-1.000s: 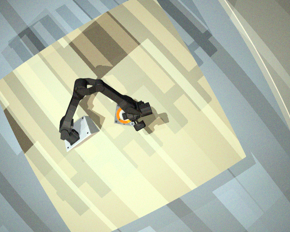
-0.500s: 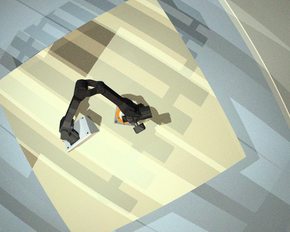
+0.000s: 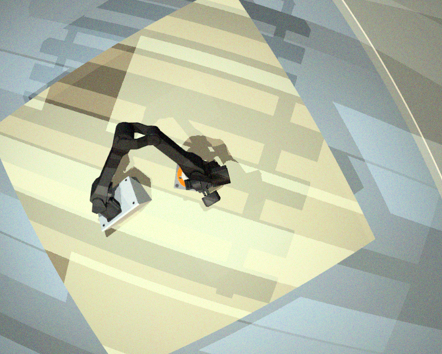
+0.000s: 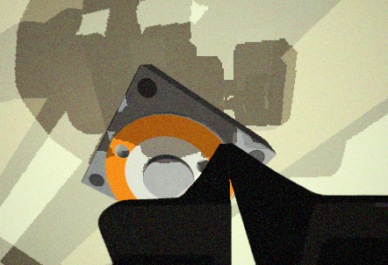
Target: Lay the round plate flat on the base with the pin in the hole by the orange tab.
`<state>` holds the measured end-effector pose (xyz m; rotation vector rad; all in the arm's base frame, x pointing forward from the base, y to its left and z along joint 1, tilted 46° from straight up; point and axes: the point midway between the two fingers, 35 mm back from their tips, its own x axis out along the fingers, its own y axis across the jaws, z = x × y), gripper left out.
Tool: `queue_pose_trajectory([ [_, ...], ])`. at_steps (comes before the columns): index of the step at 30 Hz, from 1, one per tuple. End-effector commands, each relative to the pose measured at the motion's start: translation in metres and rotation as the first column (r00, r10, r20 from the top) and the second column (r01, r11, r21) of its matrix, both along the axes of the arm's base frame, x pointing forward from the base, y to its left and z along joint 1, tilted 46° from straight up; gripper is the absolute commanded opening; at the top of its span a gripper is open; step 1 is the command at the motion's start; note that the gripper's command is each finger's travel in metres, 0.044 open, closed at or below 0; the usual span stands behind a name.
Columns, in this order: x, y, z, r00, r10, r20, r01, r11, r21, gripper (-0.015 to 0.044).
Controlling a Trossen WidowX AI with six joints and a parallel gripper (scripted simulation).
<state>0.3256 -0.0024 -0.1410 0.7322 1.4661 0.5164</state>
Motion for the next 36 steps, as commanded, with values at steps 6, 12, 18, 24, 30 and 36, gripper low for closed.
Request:
queue_pose_trajectory([
  [6, -0.012, 0.0, -0.003, 1.0, 0.005, -0.011, -0.004, 1.0, 0.001, 0.0],
  [12, -0.017, -0.001, -0.004, 1.0, 0.005, -0.012, -0.004, 1.0, 0.001, 0.0],
  [18, -0.022, -0.001, -0.005, 1.0, 0.004, -0.012, -0.004, 1.0, 0.001, 0.0],
  [24, -0.026, -0.002, -0.005, 1.0, 0.004, -0.012, -0.004, 1.0, 0.001, 0.0],
  [30, -0.031, -0.002, -0.005, 1.0, 0.004, -0.012, -0.004, 1.0, 0.001, 0.0],
  [36, -0.035, -0.001, -0.004, 1.0, 0.004, -0.013, -0.004, 1.0, 0.001, 0.0],
])
